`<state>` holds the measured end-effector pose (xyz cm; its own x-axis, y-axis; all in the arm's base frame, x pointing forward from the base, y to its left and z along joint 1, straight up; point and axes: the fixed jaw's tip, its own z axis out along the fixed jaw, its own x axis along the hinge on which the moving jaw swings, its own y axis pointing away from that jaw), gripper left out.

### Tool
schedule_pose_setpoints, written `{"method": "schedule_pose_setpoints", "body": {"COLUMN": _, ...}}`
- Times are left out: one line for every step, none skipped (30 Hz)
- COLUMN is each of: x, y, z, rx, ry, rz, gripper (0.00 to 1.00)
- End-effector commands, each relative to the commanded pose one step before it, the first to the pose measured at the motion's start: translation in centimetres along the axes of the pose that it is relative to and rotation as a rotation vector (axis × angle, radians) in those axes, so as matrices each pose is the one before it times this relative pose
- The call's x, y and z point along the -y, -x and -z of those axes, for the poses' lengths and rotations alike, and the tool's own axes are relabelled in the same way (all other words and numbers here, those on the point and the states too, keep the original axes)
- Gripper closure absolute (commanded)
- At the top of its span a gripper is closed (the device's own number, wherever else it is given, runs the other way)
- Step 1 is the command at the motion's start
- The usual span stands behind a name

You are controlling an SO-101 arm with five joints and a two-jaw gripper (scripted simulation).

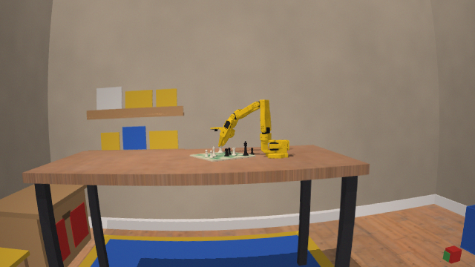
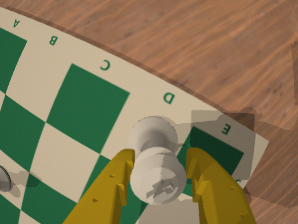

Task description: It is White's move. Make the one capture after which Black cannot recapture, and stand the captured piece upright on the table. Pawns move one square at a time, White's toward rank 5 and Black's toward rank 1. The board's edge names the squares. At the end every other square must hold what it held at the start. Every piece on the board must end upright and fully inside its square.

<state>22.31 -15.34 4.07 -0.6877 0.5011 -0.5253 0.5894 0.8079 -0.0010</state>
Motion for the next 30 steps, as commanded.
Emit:
{"method": "schedule_pose_setpoints", "body": {"x": 0.195, "y": 0.1216, "z": 0.1006, "rx": -0.00084, "ry": -0.00311, "rz": -0.00346, "gripper": 0.88}}
{"method": "schedule_pose_setpoints", "body": {"x": 0.0, "y": -0.0001, "z": 0.0, "rx": -0.00001, "ry": 0.0, "rz": 0.0, "gripper": 0.88}}
{"method": "schedule_pose_setpoints", "body": {"x": 0.001, "y": 0.0009, "z": -0.0002, "rx": 0.00001, "ry": -0.00002, "rz": -0.00003, "gripper": 0.88}}
{"method": "schedule_pose_setpoints", "body": {"x": 0.005, "y": 0.0042, "z": -0.0014, "rx": 0.0, "ry": -0.00009, "rz": -0.00015, "gripper": 0.88}}
{"method": "schedule_pose_setpoints", "body": {"x": 0.01, "y": 0.0094, "z": -0.0028, "rx": 0.00002, "ry": -0.0002, "rz": -0.00032, "gripper": 0.88}}
{"method": "schedule_pose_setpoints", "body": {"x": 0.015, "y": 0.0135, "z": -0.0043, "rx": 0.00001, "ry": -0.00029, "rz": -0.00047, "gripper": 0.88}}
{"method": "schedule_pose_setpoints", "body": {"x": 0.018, "y": 0.0162, "z": -0.005, "rx": 0.00002, "ry": -0.00034, "rz": -0.00056, "gripper": 0.88}}
{"method": "schedule_pose_setpoints", "body": {"x": 0.018, "y": 0.0159, "z": -0.0051, "rx": 0.00001, "ry": -0.00035, "rz": -0.00056, "gripper": 0.88}}
{"method": "schedule_pose_setpoints", "body": {"x": 0.015, "y": 0.0137, "z": -0.0042, "rx": 0.00002, "ry": -0.00029, "rz": -0.00048, "gripper": 0.88}}
{"method": "schedule_pose_setpoints", "body": {"x": 0.01, "y": 0.0091, "z": -0.003, "rx": 0.0, "ry": -0.0002, "rz": -0.00032, "gripper": 0.88}}
{"method": "schedule_pose_setpoints", "body": {"x": 0.005, "y": 0.0045, "z": -0.0013, "rx": 0.00001, "ry": -0.00009, "rz": -0.00015, "gripper": 0.88}}
{"method": "schedule_pose_setpoints", "body": {"x": 0.001, "y": 0.0006, "z": -0.0003, "rx": -0.00001, "ry": -0.00002, "rz": -0.00003, "gripper": 0.88}}
{"method": "schedule_pose_setpoints", "body": {"x": 0.0, "y": 0.0001, "z": 0.0, "rx": 0.00001, "ry": 0.0, "rz": 0.0, "gripper": 0.88}}
{"method": "schedule_pose_setpoints", "body": {"x": 0.0, "y": 0.0, "z": 0.0, "rx": 0.0, "ry": 0.0, "rz": 0.0, "gripper": 0.88}}
{"method": "schedule_pose_setpoints", "body": {"x": 0.0, "y": 0.0, "z": 0.0, "rx": 0.0, "ry": 0.0, "rz": 0.0, "gripper": 0.88}}
{"method": "schedule_pose_setpoints", "body": {"x": 0.0, "y": -0.0001, "z": 0.0, "rx": -0.00001, "ry": 0.0, "rz": 0.0, "gripper": 0.88}}
{"method": "schedule_pose_setpoints", "body": {"x": 0.0, "y": 0.0001, "z": 0.0, "rx": 0.00001, "ry": 0.0, "rz": 0.0, "gripper": 0.88}}
{"method": "schedule_pose_setpoints", "body": {"x": 0.0, "y": -0.0001, "z": 0.0, "rx": -0.00001, "ry": 0.0, "rz": 0.0, "gripper": 0.88}}
{"method": "schedule_pose_setpoints", "body": {"x": 0.0, "y": 0.0001, "z": 0.0, "rx": 0.00001, "ry": 0.0, "rz": 0.0, "gripper": 0.88}}
{"method": "schedule_pose_setpoints", "body": {"x": 0.0, "y": -0.0001, "z": 0.0, "rx": -0.00001, "ry": 0.0, "rz": 0.0, "gripper": 0.88}}
{"method": "schedule_pose_setpoints", "body": {"x": 0.0, "y": 0.0001, "z": 0.0, "rx": 0.00001, "ry": 0.0, "rz": 0.0, "gripper": 0.88}}
{"method": "schedule_pose_setpoints", "body": {"x": 0.0, "y": -0.0001, "z": 0.0, "rx": -0.00001, "ry": 0.0, "rz": 0.0, "gripper": 0.88}}
{"method": "schedule_pose_setpoints", "body": {"x": 0.0, "y": 0.0001, "z": 0.0, "rx": 0.00001, "ry": 0.0, "rz": 0.0, "gripper": 0.89}}
{"method": "schedule_pose_setpoints", "body": {"x": 0.0, "y": -0.0001, "z": 0.0, "rx": -0.00001, "ry": 0.0, "rz": 0.0, "gripper": 0.89}}
{"method": "schedule_pose_setpoints", "body": {"x": 0.0, "y": 0.0001, "z": 0.0, "rx": 0.00001, "ry": 0.0, "rz": 0.0, "gripper": 0.89}}
{"method": "schedule_pose_setpoints", "body": {"x": 0.0, "y": -0.0001, "z": 0.0, "rx": -0.00001, "ry": 0.0, "rz": 0.0, "gripper": 0.9}}
{"method": "schedule_pose_setpoints", "body": {"x": 0.0, "y": 0.0001, "z": 0.0, "rx": 0.00001, "ry": 0.0, "rz": 0.0, "gripper": 0.9}}
{"method": "schedule_pose_setpoints", "body": {"x": 0.0, "y": -0.0001, "z": 0.0, "rx": -0.00001, "ry": 0.0, "rz": 0.0, "gripper": 0.91}}
{"method": "schedule_pose_setpoints", "body": {"x": 0.0, "y": 0.0001, "z": 0.0, "rx": 0.00001, "ry": 0.0, "rz": 0.0, "gripper": 0.92}}
{"method": "schedule_pose_setpoints", "body": {"x": 0.0, "y": -0.0001, "z": 0.0, "rx": -0.00001, "ry": 0.0, "rz": 0.0, "gripper": 0.92}}
